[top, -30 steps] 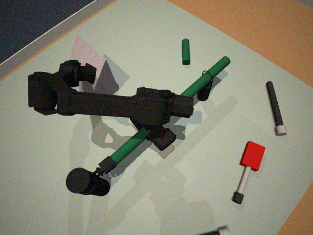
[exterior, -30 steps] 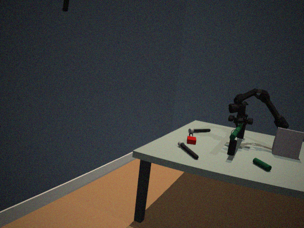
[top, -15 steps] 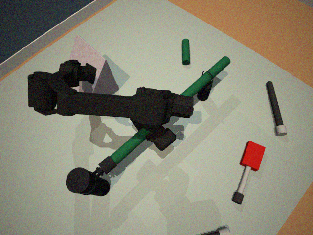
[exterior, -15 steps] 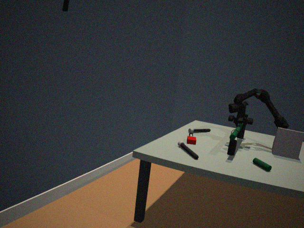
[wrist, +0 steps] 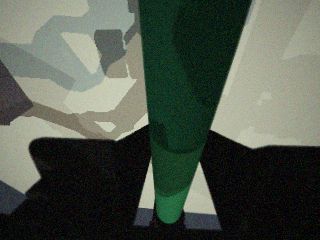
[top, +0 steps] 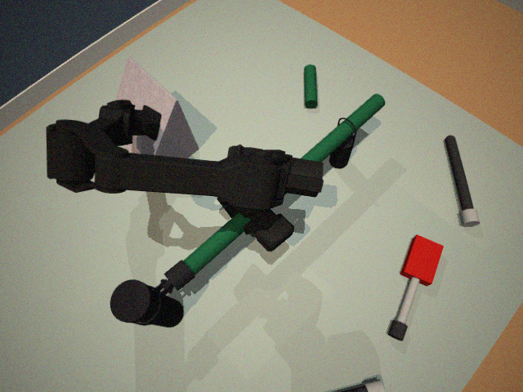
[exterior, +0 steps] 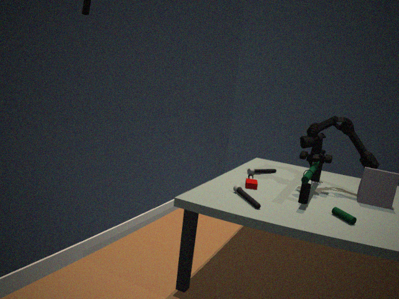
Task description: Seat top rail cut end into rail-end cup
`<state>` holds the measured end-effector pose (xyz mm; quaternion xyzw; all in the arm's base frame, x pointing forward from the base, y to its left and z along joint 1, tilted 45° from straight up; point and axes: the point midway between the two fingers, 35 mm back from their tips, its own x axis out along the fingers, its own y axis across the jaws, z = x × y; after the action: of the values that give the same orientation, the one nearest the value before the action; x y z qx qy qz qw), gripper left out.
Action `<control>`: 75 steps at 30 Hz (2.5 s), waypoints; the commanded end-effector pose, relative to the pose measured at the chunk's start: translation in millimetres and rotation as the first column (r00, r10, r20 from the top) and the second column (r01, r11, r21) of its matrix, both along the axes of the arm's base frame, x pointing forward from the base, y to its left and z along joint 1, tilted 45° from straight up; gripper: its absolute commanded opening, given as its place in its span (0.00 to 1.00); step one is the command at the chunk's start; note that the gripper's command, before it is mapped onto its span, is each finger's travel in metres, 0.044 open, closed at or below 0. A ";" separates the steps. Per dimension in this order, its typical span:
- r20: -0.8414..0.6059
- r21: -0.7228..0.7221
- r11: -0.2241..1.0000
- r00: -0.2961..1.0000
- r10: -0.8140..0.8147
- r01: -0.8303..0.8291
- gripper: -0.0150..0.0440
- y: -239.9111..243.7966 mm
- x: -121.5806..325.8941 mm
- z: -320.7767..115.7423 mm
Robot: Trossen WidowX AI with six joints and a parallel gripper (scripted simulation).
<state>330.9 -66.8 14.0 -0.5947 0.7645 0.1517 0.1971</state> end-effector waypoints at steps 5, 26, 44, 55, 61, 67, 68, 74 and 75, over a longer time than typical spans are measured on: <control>0.000 -0.004 1.000 1.000 0.002 -0.002 0.25 0.3 0.3 1.2; -0.003 -0.010 1.000 1.000 0.002 -0.002 0.25 0.7 0.8 4.2; -0.005 -0.014 1.000 1.000 0.003 -0.003 0.25 1.0 1.4 6.7; -0.006 -0.018 1.000 1.000 0.004 -0.004 0.25 1.9 2.1 7.8; -0.007 -0.018 1.000 1.000 0.004 -0.004 0.25 2.5 2.5 8.3; -0.007 -0.018 1.000 1.000 0.004 -0.004 0.25 3.1 2.9 8.7; -0.007 -0.018 1.000 1.000 0.004 -0.004 0.25 3.2 3.0 8.7; -0.013 -0.010 1.000 1.000 -0.011 0.011 0.25 0.3 0.1 5.9; -0.013 -0.010 1.000 1.000 -0.011 0.011 0.25 0.3 0.1 5.9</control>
<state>330.8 -66.8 19.9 -0.5897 0.7703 0.1510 0.1898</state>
